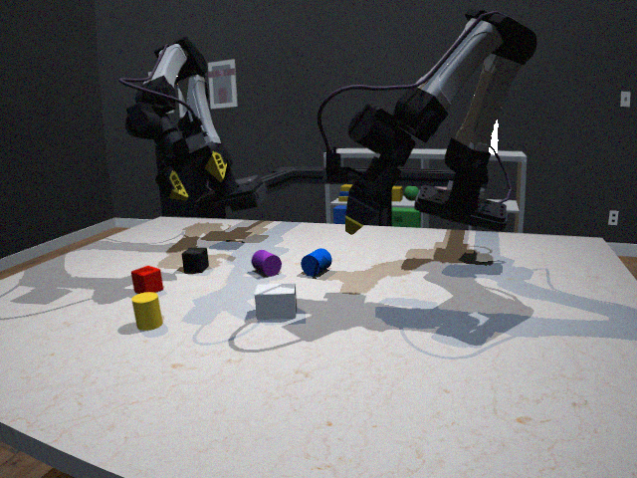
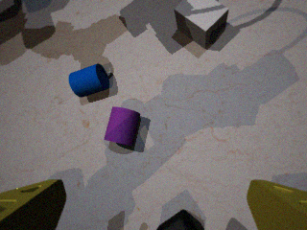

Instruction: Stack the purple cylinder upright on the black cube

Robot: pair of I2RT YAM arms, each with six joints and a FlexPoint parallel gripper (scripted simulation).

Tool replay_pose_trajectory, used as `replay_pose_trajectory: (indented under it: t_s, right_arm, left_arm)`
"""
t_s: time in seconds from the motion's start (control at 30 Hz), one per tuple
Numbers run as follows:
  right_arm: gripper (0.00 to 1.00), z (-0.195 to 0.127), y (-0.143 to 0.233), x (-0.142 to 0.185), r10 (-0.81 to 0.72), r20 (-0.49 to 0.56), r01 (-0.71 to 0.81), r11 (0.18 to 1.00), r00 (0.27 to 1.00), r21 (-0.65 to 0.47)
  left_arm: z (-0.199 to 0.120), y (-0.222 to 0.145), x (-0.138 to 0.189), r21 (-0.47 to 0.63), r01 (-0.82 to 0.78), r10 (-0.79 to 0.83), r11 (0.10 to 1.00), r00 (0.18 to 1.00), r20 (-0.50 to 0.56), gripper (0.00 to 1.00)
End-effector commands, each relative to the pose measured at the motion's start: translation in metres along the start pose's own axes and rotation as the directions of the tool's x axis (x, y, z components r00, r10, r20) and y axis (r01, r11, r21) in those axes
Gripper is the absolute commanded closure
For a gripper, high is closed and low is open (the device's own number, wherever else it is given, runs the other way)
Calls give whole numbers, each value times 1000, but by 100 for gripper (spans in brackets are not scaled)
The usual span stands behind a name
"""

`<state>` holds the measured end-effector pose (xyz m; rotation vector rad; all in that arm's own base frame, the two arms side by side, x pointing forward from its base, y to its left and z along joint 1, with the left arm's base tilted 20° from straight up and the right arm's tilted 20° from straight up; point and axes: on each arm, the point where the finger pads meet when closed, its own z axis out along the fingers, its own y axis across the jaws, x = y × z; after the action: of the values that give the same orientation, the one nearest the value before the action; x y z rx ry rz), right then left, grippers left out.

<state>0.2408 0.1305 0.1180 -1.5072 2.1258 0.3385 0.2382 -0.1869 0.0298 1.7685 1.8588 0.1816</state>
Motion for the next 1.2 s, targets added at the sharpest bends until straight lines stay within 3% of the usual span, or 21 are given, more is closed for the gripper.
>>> replay_pose_trajectory:
  t_s: [0.0, 0.2, 0.47, 0.8, 1.17]
  right_arm:
    - [0, -16, -1, 28, -119, -61, 123, 990, 991, 69]
    - [0, -23, -2, 88, -143, -156, 167, 974, 977, 152]
    - [0, -27, 0, 131, -115, -214, 161, 965, 970, 208]
    - [0, -30, -1, 139, -75, -221, 127, 964, 972, 234]
    - [0, -17, 2, 129, -3, -228, 68, 958, 974, 278]
  left_arm:
    - [-2, -31, -14, 168, -109, 116, 980, 993, -31, 39]
    - [1, -80, -49, 325, -301, 308, 897, 951, 31, 39]
    - [5, -109, -73, 399, -408, 413, 821, 908, 78, 39]
    - [7, -104, -73, 407, -430, 434, 806, 897, 87, 39]
    - [17, -53, -70, 437, -455, 462, 776, 882, 97, 39]
